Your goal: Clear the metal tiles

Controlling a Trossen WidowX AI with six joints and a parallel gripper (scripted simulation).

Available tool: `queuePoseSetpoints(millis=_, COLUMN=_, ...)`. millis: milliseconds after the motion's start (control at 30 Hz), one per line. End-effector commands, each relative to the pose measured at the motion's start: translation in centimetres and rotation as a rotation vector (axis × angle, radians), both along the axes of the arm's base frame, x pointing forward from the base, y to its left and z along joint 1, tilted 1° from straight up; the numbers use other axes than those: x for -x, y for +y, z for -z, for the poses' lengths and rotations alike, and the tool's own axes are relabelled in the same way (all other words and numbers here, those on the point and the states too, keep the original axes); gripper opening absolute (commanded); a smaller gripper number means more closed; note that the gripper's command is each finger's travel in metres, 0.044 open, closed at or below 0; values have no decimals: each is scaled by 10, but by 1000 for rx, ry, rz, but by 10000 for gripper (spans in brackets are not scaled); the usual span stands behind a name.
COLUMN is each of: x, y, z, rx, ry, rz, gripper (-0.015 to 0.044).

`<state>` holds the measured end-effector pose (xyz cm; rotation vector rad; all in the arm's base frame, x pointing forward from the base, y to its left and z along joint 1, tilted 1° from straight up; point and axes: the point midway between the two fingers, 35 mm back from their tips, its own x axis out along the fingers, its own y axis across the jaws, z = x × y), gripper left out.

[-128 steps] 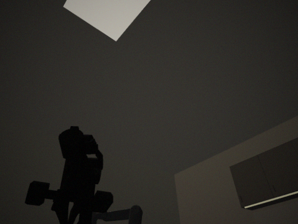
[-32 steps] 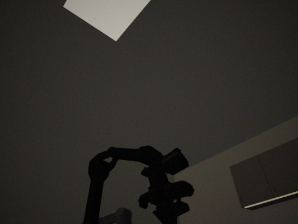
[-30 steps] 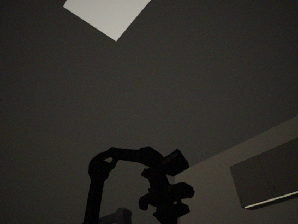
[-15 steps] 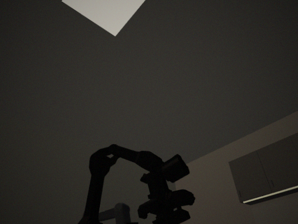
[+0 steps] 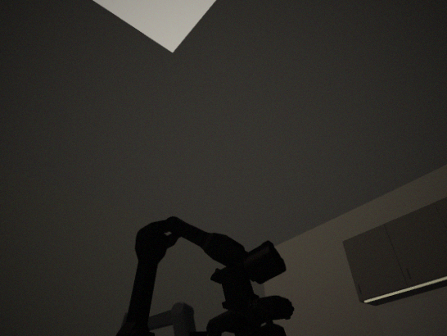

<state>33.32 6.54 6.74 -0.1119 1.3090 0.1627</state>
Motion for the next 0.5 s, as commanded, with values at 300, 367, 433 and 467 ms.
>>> queuePoseSetpoints(millis=300, x=-1, y=17, z=1, rx=2, ry=6, rz=2, gripper=0)
queuePoseSetpoints(millis=367, x=-2, y=20, z=1, rx=2, ry=7, rz=2, gripper=0)
queuePoseSetpoints(millis=433, x=-2, y=23, z=1, rx=2, ry=7, rz=2, gripper=0)
queuePoseSetpoints(millis=467, x=-2, y=25, z=1, rx=2, ry=7, rz=2, gripper=0)
